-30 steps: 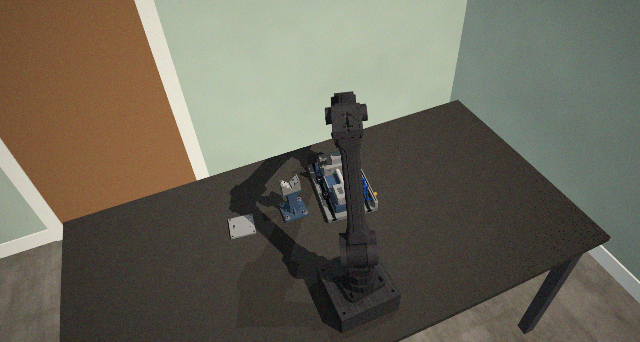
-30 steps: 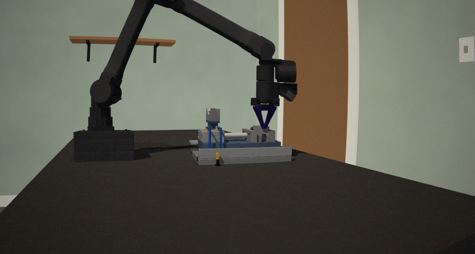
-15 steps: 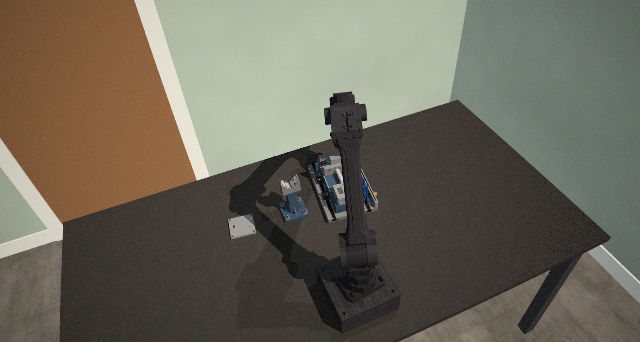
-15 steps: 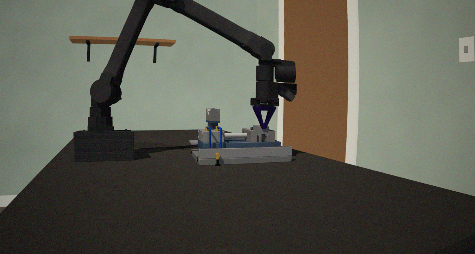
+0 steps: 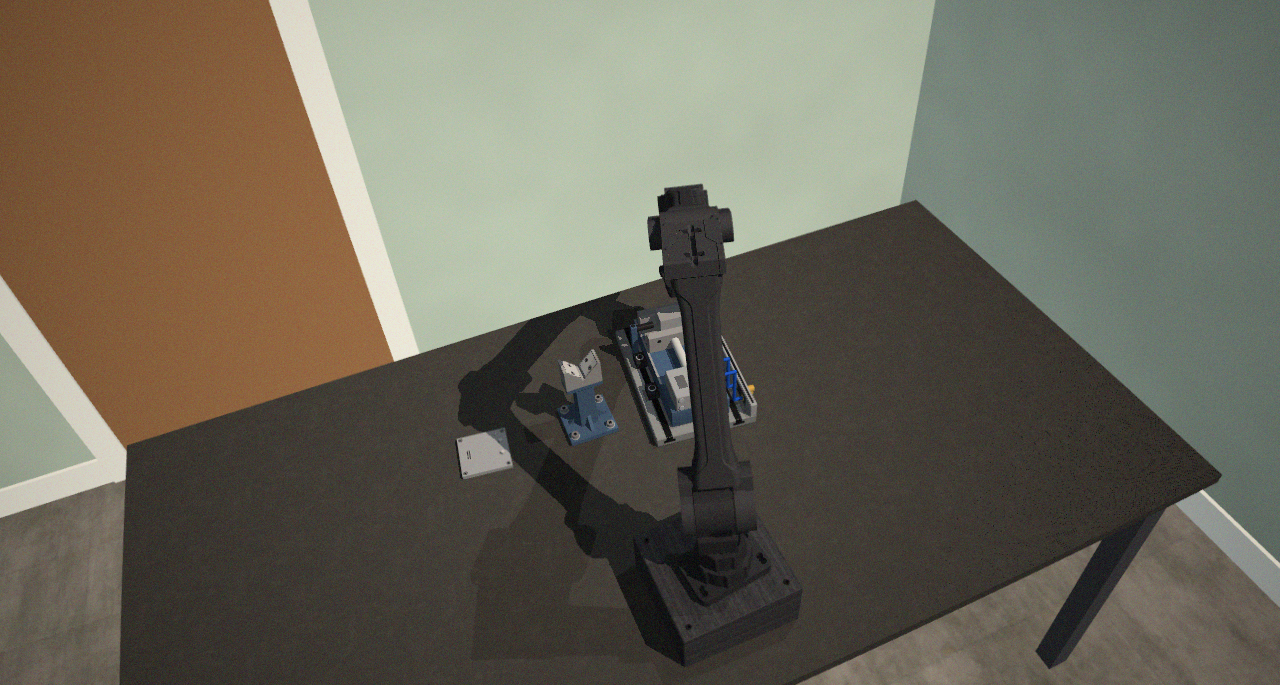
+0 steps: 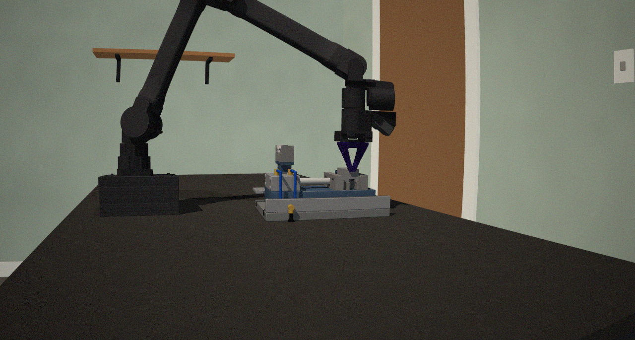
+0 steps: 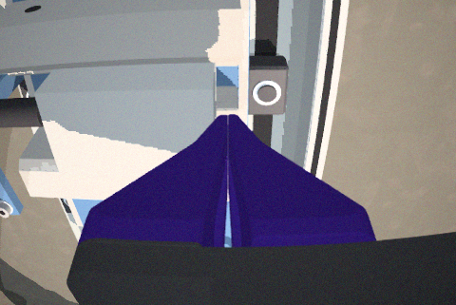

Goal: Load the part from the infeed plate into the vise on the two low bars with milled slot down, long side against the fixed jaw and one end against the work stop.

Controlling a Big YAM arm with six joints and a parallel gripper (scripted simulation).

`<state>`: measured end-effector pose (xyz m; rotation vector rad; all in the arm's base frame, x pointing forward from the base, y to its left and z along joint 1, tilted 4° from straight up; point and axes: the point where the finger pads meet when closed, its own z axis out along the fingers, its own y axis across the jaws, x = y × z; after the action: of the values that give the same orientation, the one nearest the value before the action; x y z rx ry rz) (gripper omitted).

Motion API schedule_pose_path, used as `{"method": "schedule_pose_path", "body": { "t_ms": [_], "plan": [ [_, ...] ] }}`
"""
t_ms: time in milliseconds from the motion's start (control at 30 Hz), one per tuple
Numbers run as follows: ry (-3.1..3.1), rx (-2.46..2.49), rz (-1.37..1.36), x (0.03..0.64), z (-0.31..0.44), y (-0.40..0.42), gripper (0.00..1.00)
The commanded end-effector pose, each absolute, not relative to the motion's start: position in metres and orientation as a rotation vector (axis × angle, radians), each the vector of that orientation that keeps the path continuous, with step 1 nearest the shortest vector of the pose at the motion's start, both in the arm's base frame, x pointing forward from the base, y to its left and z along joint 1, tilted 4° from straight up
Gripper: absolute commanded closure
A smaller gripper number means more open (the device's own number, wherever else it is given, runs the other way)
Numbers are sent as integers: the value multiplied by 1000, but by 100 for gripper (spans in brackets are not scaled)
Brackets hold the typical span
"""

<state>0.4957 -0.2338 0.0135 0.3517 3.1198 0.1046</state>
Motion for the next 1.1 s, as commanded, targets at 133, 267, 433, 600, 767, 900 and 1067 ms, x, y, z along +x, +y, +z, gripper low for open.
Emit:
{"method": "schedule_pose_path", "body": {
  "t_ms": [133,267,433,600,767,900,1067],
  "plan": [
    [3085,323,89,508,31,-223,100],
    [3084,326,89,509,31,-223,100],
    [3082,326,89,509,31,-222,100],
    [3084,326,90,509,31,-220,100],
    [3085,326,90,509,31,-219,100],
    [3084,325,90,509,31,-219,100],
    [3083,325,90,510,31,-218,100]
  ]
}}
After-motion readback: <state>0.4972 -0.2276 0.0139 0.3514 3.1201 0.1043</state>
